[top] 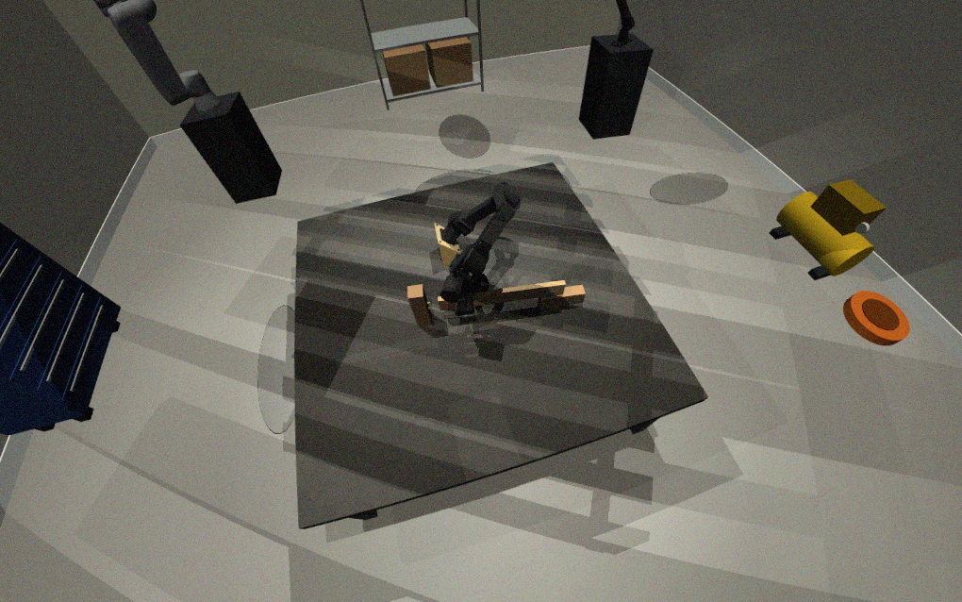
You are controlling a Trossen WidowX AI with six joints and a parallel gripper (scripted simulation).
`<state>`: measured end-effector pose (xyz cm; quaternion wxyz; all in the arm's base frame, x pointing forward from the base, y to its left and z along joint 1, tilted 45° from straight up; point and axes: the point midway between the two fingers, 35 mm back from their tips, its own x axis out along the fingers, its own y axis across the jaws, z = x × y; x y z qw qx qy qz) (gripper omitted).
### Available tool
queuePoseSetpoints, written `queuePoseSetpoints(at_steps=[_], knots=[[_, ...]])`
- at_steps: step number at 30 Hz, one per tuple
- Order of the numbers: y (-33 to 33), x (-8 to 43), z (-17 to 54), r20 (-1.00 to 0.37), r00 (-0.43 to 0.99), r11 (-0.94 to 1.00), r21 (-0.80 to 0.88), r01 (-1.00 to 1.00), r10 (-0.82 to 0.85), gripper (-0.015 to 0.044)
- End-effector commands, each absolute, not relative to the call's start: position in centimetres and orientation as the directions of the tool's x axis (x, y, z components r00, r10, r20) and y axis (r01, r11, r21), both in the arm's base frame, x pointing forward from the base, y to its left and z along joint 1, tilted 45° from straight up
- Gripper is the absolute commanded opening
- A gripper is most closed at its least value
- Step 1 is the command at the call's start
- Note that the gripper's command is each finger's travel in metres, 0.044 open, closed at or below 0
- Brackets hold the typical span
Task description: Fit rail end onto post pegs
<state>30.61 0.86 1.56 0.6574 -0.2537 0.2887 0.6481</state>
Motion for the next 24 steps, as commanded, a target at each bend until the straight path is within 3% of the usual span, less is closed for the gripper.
queuePoseSetpoints(at_steps=[1, 24], knots=[[0.72, 30.72, 1.85, -0.709, 0.001, 0.035, 0.034, -0.999, 0.705, 0.0000], [0.73, 30.72, 1.67, -0.709, 0.001, 0.035, 0.034, -0.999, 0.705, 0.0000]])
